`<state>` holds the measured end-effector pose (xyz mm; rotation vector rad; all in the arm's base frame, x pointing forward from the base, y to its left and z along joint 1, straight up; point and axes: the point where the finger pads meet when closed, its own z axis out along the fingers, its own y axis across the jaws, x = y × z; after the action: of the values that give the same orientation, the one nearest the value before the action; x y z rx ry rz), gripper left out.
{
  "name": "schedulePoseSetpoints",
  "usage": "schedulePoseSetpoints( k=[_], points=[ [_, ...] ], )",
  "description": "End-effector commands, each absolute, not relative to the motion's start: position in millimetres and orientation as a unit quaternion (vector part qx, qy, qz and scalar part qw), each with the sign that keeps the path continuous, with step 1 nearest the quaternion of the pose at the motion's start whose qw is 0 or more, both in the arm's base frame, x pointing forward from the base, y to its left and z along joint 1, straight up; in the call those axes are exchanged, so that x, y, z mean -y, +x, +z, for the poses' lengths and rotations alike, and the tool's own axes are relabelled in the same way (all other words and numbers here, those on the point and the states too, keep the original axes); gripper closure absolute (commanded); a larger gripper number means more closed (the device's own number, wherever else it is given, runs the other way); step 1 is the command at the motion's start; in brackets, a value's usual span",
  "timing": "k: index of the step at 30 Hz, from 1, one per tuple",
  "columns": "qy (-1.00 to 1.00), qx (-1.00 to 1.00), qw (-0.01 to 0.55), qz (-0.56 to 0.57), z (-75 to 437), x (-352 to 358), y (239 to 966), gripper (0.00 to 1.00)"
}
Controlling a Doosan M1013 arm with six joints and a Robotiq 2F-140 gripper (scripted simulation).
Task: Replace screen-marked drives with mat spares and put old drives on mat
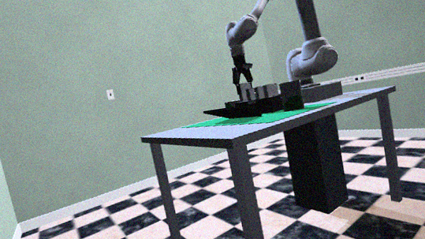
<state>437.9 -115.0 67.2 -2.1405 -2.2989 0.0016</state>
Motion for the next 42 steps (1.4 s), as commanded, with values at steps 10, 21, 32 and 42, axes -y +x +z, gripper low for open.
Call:
schedulePoseSetpoints(
  k=[10, 21, 32, 42],
  points=[
    [-0.681, 0.732, 0.000, 0.000, 98.9, 115.0, 438.3, 0.90],
    [-0.681, 0.732, 0.000, 0.000, 129.2, 115.0, 438.3, 0.90],
    [-0.681, 0.732, 0.000, 0.000, 157.6, 115.0, 438.3, 0.90],
    [-0.681, 0.732, 0.000, 0.000, 181.5, 115.0, 438.3, 0.90]
  ],
)
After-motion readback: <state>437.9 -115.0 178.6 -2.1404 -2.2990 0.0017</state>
